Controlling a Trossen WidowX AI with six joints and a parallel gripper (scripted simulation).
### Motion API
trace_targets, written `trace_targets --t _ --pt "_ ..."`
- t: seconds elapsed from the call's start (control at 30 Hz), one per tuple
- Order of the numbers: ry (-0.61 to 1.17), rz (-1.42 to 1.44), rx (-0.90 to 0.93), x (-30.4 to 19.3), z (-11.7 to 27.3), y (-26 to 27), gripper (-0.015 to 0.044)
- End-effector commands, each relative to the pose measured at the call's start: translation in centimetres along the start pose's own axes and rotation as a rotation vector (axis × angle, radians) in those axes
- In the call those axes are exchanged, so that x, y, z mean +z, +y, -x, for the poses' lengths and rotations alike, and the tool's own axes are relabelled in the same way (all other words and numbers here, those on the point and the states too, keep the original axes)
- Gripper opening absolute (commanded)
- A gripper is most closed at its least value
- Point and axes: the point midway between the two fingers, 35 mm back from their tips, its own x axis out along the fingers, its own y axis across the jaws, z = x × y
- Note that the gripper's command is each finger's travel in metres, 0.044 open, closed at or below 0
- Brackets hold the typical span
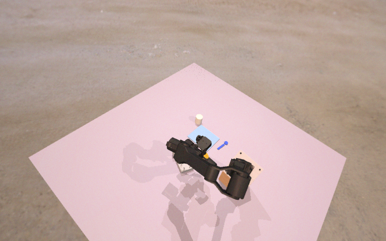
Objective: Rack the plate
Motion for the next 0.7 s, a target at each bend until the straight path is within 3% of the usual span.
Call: trace_targets --t 0.0,0.67 --pt "-0.093 0.05 0.032 0.2 -1.0 0.2 0.0" --pt "-0.415 0.272 0.25 -0.3 -3.4 1.3 0.0"
